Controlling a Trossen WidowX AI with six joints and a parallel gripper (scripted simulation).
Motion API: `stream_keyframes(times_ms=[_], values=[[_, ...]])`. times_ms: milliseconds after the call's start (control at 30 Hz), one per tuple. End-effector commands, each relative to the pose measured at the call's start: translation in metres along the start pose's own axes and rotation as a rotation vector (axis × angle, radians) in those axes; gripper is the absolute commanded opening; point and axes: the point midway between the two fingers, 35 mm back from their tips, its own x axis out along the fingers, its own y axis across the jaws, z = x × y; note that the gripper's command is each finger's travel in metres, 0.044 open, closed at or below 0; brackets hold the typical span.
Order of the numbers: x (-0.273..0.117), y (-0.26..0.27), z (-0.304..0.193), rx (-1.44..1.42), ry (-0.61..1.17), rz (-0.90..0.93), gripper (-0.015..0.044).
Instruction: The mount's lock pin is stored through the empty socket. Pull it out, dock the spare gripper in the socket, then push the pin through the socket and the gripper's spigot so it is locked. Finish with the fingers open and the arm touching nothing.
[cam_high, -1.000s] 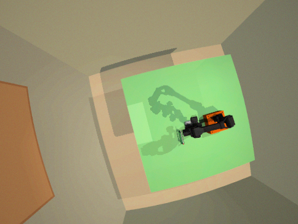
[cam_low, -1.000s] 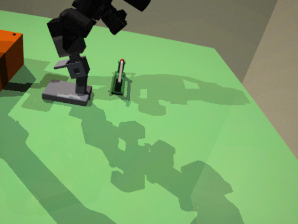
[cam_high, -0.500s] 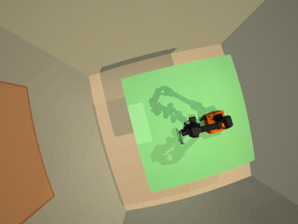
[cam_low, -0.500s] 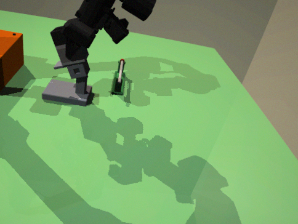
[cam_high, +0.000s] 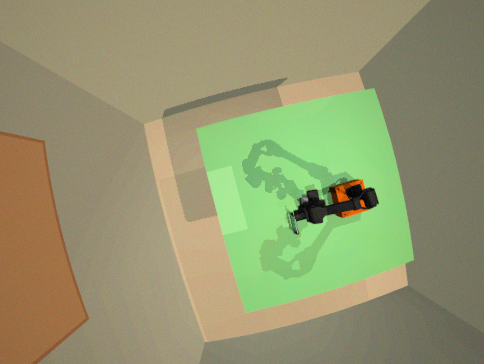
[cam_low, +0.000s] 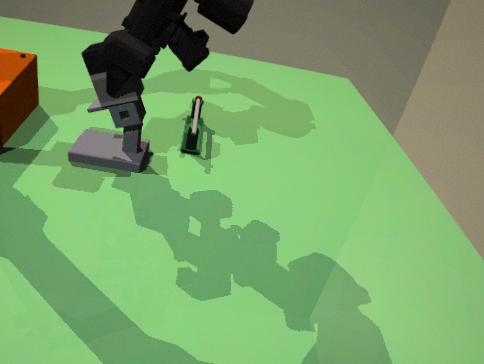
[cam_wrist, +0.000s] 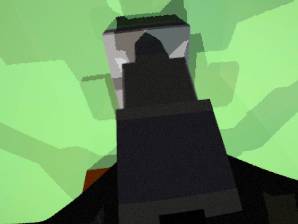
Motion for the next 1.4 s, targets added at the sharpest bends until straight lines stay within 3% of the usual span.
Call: stream_keyframes(times_ms=[0, 433, 1367], values=[[0.0, 0.0, 0.0, 0.001, -0.001, 0.0, 0.0105], [0.0, 0.0, 0.0, 0.001, -0.001, 0.0, 0.044], [-0.038, -0.001, -0.042, -0.018, 0.021, -0.009, 0.044]])
